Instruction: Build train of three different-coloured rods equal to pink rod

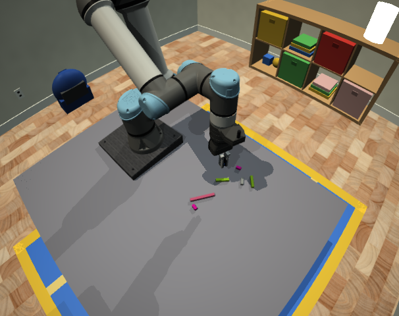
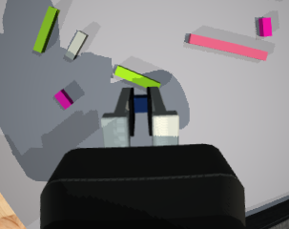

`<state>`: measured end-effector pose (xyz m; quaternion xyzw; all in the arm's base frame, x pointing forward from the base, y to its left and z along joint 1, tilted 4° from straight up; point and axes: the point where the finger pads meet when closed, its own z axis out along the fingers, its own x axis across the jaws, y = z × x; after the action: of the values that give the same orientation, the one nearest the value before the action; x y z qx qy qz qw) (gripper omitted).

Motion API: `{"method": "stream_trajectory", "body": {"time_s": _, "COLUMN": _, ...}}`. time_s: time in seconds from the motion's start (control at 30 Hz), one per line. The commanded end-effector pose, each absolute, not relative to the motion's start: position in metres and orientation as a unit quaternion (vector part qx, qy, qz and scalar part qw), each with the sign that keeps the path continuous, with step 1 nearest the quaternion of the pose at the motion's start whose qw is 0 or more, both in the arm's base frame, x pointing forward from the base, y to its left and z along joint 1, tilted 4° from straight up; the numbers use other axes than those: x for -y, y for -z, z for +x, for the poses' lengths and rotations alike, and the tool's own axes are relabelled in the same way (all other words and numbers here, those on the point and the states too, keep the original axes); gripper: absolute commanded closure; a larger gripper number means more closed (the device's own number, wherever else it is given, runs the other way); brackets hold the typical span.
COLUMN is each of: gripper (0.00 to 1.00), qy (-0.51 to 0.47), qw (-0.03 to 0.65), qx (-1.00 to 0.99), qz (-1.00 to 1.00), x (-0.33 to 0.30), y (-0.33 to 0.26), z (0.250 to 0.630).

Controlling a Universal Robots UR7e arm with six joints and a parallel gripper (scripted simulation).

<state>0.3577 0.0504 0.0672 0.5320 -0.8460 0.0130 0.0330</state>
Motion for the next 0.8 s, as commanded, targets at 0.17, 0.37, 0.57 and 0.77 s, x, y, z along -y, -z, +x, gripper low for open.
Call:
{"method": "stream_trajectory", "body": {"time_s": 0.17, "gripper": 0.76, "qy": -0.011, "qw": 0.032, "qx": 0.811, "qz": 0.584, "x": 0.009, "y": -0.072, "z": 0.359}}
{"method": "stream_trajectory", "body": {"time_s": 0.37, "gripper": 0.76, "qy": -0.01, "qw": 0.033, "qx": 0.778, "qz": 0.627, "x": 0.058, "y": -0.075, "z": 0.35}}
{"method": "stream_trajectory", "body": {"time_s": 0.57, "gripper": 0.76, "qy": -0.009, "qw": 0.035, "qx": 0.746, "qz": 0.664, "x": 0.1, "y": -0.078, "z": 0.336}}
{"method": "stream_trajectory", "body": {"time_s": 0.77, "gripper": 0.76, "qy": -0.008, "qw": 0.036, "qx": 0.728, "qz": 0.685, "x": 0.123, "y": -0.08, "z": 0.325}}
